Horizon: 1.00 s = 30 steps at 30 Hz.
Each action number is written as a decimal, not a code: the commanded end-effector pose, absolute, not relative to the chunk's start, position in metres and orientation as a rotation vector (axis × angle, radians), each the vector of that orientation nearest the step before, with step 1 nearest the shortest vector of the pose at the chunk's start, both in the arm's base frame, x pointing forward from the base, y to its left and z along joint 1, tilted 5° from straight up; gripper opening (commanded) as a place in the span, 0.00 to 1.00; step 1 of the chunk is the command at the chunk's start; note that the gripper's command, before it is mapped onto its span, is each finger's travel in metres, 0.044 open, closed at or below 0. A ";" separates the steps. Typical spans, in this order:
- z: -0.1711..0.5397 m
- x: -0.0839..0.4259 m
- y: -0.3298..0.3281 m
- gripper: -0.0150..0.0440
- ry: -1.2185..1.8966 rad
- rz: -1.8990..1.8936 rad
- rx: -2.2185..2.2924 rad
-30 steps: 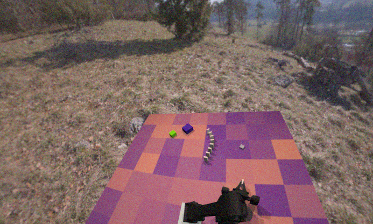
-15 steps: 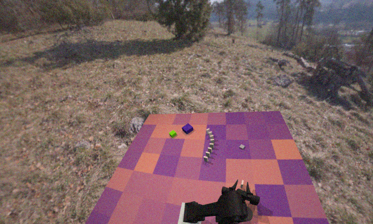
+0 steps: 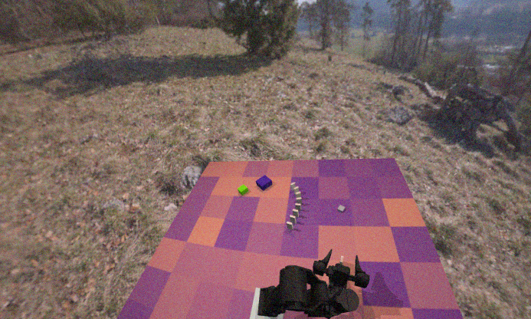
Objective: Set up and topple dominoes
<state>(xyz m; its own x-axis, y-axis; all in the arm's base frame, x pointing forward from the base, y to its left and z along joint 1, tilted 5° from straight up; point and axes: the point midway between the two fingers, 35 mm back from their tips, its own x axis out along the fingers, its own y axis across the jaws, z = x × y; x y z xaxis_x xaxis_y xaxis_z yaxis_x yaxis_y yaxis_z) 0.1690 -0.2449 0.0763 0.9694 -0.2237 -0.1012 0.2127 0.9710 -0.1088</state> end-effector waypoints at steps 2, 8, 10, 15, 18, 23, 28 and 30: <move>0.083 0.170 -0.244 1.00 0.122 -0.225 -0.087; 0.073 0.184 -0.269 1.00 0.217 -0.250 -0.146; 0.080 0.203 -0.274 1.00 0.234 -0.218 -0.218; 0.092 0.249 -0.285 1.00 0.311 -0.160 -0.354; 0.086 0.262 -0.292 1.00 0.417 -0.149 -0.384; 0.084 0.278 -0.303 1.00 0.673 -0.091 -0.537; 0.086 0.276 -0.293 1.00 0.971 0.111 -0.732; 0.088 0.268 -0.282 1.00 1.090 0.251 -0.804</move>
<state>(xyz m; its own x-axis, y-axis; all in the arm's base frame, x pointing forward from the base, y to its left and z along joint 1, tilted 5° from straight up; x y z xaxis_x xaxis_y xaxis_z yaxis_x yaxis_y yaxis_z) 0.2770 -0.3011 0.0792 0.7293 -0.2377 -0.6415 -0.1713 0.8444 -0.5076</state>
